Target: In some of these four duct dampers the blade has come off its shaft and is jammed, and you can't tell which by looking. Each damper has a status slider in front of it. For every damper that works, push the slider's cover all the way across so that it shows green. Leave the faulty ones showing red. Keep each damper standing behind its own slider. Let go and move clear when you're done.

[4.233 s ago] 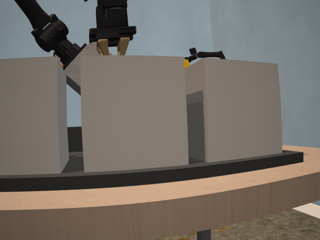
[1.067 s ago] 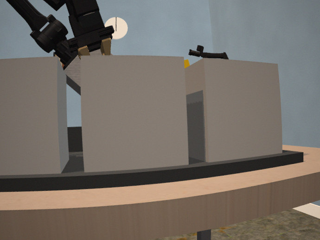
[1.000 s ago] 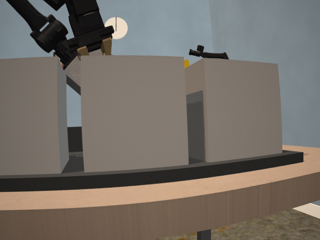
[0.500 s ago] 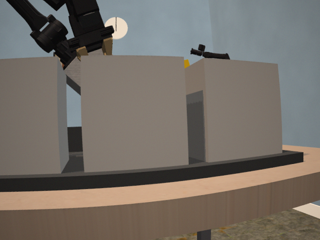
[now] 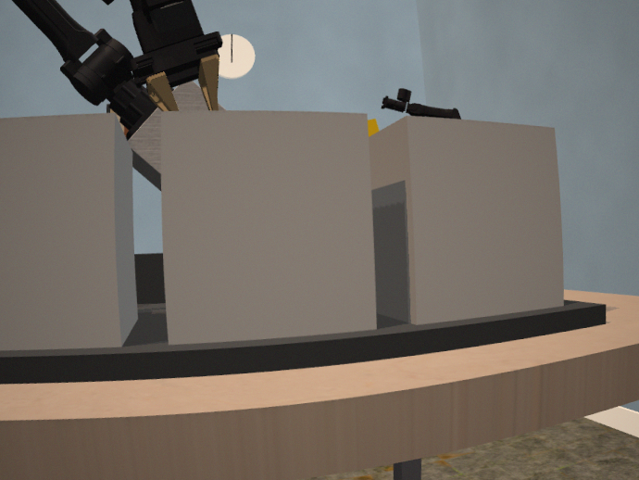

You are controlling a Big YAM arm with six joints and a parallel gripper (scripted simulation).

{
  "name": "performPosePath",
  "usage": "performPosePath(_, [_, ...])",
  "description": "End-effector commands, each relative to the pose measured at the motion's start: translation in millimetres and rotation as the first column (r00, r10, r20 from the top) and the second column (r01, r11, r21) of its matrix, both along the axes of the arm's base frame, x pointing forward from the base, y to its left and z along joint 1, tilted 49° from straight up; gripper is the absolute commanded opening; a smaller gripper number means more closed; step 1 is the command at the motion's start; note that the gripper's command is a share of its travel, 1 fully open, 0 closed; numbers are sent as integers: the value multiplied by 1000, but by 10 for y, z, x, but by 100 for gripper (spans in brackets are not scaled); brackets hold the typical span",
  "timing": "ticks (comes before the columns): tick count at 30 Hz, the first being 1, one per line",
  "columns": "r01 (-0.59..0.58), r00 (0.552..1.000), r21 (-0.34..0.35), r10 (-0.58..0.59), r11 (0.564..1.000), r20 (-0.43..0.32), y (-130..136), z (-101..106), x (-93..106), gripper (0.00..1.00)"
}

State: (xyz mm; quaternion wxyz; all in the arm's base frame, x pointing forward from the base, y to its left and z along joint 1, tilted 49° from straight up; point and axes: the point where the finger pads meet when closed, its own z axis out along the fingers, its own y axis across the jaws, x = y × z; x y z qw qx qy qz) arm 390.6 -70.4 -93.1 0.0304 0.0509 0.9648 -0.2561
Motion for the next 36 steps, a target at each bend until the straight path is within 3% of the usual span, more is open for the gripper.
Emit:
performPosePath(1, [-6,1000,1,6,1000,28,123,178,130,36])
performPosePath(13, [13,999,3,-13,1000,32,229,494,123,36])
performPosePath(15, [13,999,3,-13,1000,32,229,494,123,36])
performPosePath(16, [8,1000,-1,-8,1000,-4,246,381,38,36])
performPosePath(20, [-1,1000,2,1,1000,19,298,483,86,36])
performPosePath(24, [-1,1000,-7,1,1000,7,307,428,120,36])
performPosePath(30, [2,1000,-105,-2,994,2,487,397,524,36])
performPosePath(32, [2,1000,-105,-2,994,2,487,397,524,36])
performPosePath(34, [7,1000,-171,-8,985,-2,594,377,796,36])
performPosePath(36, [9,1000,-208,-10,978,-2,661,364,947,36])
